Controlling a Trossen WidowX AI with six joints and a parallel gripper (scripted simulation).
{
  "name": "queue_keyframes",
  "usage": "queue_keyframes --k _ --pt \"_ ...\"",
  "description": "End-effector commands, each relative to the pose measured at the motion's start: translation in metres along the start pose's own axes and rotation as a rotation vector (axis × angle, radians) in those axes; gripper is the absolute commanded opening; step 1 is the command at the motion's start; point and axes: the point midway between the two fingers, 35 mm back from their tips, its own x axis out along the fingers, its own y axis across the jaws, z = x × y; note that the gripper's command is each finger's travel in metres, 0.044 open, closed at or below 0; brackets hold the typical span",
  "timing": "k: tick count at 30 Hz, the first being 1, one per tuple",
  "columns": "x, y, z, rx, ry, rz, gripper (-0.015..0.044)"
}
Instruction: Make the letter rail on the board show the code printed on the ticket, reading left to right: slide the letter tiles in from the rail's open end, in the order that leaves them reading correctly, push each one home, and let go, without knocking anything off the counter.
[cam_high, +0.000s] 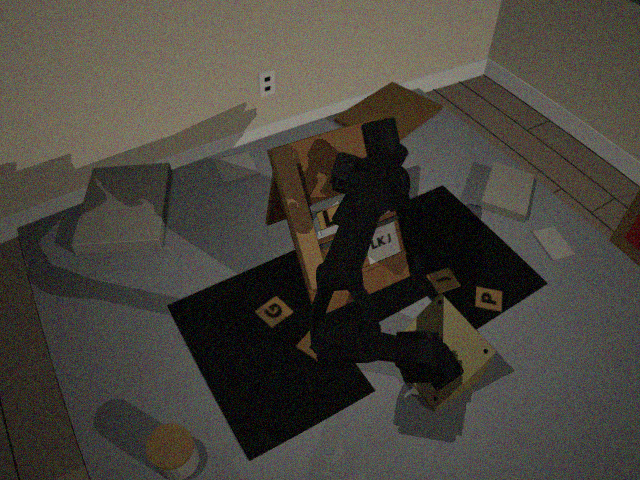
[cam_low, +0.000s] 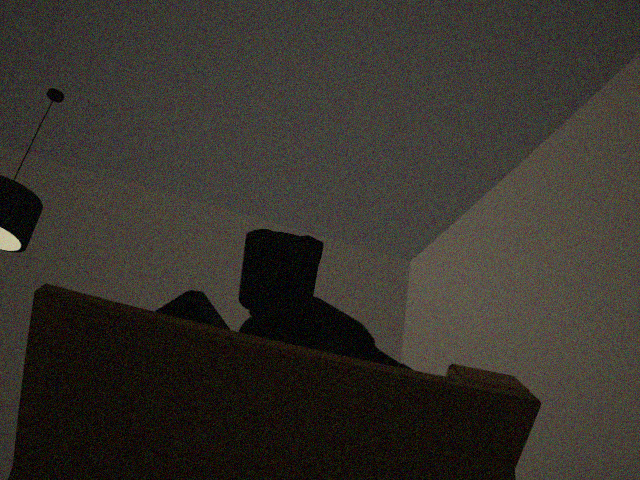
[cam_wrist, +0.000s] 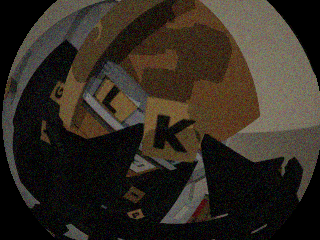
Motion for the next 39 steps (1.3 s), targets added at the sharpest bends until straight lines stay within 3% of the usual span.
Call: queue_keyframes --k 1,39 --pt "0.004 -0.014 -0.012 0.071 -0.01 0.013 0.0" --pt "0.023 -0.114 -0.165 0.713 -0.204 0.089 0.0"
